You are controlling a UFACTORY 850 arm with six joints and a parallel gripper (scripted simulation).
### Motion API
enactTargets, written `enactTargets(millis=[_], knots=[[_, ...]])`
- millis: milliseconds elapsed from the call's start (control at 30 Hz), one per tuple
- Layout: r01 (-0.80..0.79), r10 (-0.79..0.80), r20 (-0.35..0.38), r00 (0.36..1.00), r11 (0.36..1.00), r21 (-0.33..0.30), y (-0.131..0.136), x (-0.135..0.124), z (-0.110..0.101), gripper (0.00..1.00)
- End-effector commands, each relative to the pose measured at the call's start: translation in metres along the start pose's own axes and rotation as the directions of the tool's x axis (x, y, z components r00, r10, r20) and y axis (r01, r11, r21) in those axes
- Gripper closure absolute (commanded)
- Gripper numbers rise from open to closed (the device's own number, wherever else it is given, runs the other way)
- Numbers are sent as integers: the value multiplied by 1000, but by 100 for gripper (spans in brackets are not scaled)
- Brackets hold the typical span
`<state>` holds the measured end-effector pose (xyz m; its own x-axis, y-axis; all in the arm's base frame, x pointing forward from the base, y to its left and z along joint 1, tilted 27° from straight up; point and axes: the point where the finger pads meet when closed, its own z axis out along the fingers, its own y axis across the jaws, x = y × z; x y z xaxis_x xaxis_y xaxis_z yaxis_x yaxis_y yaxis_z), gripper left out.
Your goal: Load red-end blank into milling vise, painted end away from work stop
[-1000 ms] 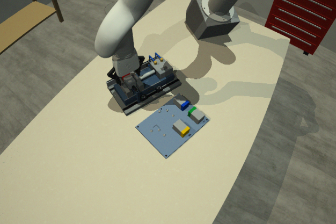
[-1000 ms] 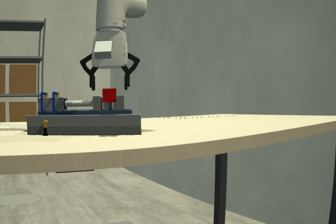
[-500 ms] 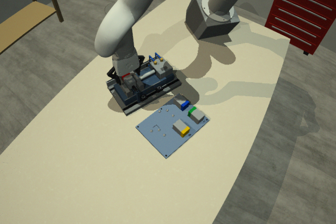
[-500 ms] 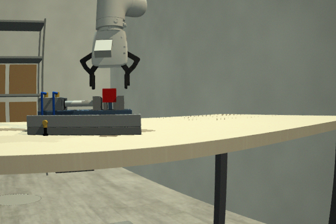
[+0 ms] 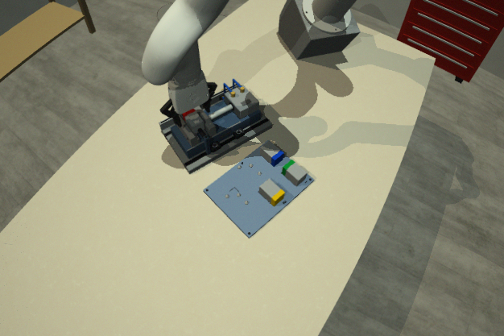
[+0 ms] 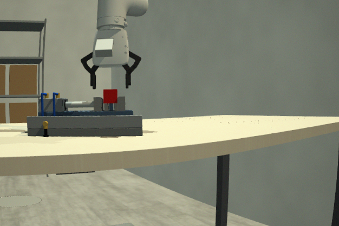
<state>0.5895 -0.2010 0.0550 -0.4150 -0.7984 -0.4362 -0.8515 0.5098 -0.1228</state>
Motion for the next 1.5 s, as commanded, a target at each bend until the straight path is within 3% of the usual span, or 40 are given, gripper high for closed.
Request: enactTargets(millis=[0,1467], knots=[[0,0,0,1000,1000,2,-1,0,-1,0],[0,0,0,1000,1000,2,-1,0,-9,0]])
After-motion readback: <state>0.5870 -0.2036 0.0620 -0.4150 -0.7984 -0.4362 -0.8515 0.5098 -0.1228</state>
